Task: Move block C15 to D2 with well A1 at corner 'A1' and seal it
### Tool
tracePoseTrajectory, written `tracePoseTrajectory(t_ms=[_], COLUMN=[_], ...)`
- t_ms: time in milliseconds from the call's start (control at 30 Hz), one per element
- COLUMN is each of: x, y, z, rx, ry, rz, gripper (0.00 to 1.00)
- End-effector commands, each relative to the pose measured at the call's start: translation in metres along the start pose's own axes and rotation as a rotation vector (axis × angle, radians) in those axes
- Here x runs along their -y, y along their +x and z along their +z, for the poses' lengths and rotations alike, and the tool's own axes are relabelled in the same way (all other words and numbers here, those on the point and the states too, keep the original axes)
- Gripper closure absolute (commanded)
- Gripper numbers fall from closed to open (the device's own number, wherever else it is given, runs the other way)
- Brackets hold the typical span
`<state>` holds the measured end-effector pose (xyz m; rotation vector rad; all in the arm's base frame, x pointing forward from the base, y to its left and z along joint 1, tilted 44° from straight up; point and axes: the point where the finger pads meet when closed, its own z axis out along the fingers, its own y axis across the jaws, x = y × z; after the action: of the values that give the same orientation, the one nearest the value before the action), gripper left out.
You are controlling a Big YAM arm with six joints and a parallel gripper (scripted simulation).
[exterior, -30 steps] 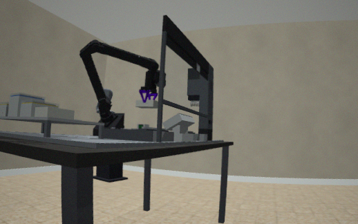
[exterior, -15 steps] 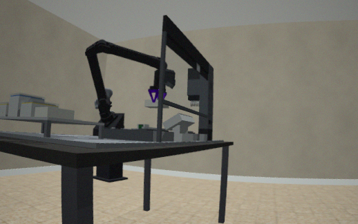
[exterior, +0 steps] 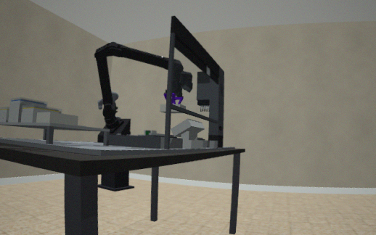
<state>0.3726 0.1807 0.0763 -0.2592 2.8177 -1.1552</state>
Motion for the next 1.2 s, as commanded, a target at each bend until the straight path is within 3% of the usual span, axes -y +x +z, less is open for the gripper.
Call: tracePoseTrajectory(t_ms=[0, 133, 1167], x=[0.0014, -0.0045, -0.0022], y=[-0.0164, -0.0159, -0.0163], z=[-0.0360, -0.0274, -0.0299], rx=[0.072, 0.054, 0.059], ry=[-0.040, -0.027, -0.031], rz=[0.010, -0.003, 0.004], gripper=[1.00, 1.00, 1.00])
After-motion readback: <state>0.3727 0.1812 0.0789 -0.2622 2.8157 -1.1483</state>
